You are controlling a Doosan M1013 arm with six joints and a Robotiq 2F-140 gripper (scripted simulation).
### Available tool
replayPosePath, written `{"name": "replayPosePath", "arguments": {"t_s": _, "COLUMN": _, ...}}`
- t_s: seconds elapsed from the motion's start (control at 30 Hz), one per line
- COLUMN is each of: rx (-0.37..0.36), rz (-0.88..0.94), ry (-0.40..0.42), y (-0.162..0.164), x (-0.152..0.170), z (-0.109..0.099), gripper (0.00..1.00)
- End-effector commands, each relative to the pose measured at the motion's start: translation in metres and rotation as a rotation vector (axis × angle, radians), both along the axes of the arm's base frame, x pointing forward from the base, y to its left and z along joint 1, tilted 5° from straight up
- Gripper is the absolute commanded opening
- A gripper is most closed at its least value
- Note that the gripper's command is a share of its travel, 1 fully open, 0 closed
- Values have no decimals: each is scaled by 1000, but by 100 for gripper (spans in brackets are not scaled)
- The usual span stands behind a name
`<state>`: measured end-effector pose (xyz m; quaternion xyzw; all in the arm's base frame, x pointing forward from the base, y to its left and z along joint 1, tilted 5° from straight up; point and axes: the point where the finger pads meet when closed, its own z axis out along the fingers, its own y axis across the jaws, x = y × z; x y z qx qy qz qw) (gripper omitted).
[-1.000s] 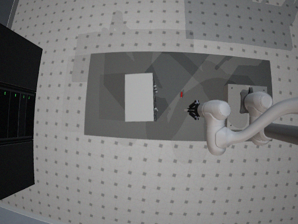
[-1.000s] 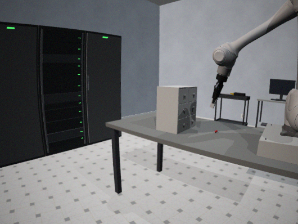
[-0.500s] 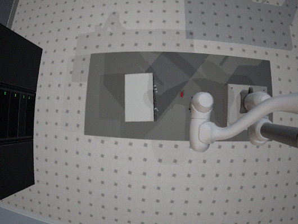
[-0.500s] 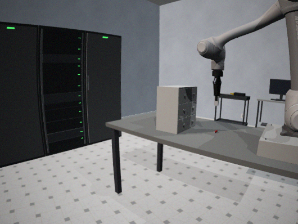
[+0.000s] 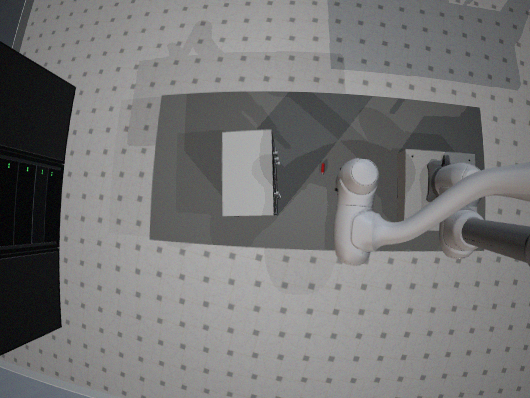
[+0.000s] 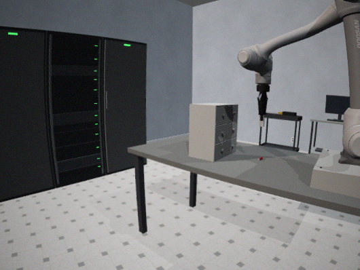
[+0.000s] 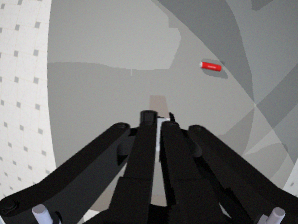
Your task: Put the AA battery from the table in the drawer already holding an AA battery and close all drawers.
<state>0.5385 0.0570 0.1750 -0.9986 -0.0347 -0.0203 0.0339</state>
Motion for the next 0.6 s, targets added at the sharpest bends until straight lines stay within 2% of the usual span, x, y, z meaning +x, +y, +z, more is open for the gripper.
{"name": "replayPosePath", "arguments": {"t_s": 0.0, "rx": 0, "rz": 2, "ry": 0, "y": -63, "x": 14, "z": 9, "gripper": 0}}
{"name": "replayPosePath", "arguments": {"t_s": 0.07, "rx": 0, "rz": 2, "ry": 0, "y": -63, "x": 14, "z": 9, "gripper": 0}}
{"name": "replayPosePath", "arguments": {"t_s": 0.1, "rx": 0, "rz": 2, "ry": 0, "y": -92, "x": 17, "z": 13, "gripper": 0}}
{"name": "replayPosePath", "arguments": {"t_s": 0.13, "rx": 0, "rz": 2, "ry": 0, "y": -92, "x": 17, "z": 13, "gripper": 0}}
{"name": "replayPosePath", "arguments": {"t_s": 0.17, "rx": 1, "rz": 2, "ry": 0, "y": -117, "x": 19, "z": 17, "gripper": 0}}
{"name": "replayPosePath", "arguments": {"t_s": 0.2, "rx": 1, "rz": 2, "ry": 0, "y": -117, "x": 19, "z": 17, "gripper": 0}}
{"name": "replayPosePath", "arguments": {"t_s": 0.27, "rx": 1, "rz": 2, "ry": 0, "y": -142, "x": 19, "z": 20, "gripper": 0}}
{"name": "replayPosePath", "arguments": {"t_s": 0.57, "rx": 3, "rz": 0, "ry": -27, "y": -143, "x": 22, "z": 18, "gripper": 0}}
